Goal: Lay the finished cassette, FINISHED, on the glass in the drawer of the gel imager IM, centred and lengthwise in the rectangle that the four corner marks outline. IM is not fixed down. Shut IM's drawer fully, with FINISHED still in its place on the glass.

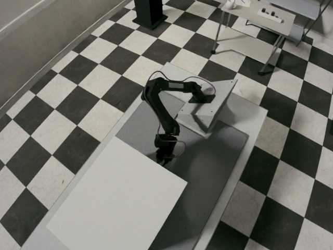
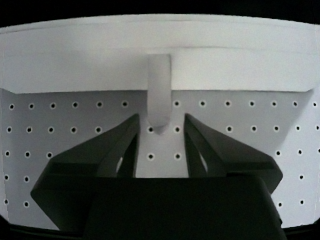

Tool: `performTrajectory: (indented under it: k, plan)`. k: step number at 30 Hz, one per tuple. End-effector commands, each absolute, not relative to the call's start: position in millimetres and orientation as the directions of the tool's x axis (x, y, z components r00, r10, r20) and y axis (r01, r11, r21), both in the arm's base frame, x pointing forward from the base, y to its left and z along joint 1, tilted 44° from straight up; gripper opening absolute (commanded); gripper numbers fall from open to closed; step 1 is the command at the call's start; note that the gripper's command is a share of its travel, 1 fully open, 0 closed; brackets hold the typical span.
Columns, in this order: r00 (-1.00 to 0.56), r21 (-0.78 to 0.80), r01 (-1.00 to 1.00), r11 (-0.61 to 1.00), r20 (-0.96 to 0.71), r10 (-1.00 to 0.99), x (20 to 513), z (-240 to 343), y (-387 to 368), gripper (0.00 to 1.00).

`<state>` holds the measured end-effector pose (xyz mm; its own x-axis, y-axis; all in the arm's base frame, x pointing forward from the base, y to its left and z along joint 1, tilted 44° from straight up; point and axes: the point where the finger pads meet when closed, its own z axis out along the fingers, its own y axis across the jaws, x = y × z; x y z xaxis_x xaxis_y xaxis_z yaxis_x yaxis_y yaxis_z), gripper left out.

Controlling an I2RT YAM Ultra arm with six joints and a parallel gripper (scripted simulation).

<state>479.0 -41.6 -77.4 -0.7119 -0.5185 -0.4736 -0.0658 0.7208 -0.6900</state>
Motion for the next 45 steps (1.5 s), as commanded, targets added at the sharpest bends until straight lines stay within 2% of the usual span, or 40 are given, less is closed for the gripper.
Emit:
performTrajectory:
  k: [1, 45]
  plan:
    - [-0.684, -0.686, -0.08, 0.723, -0.49, -0.541, 480, -66, -27, 0.35]
    - [-0.697, -0.69, -0.074, 0.72, -0.48, -0.532, 438, -40, -7, 0.35]
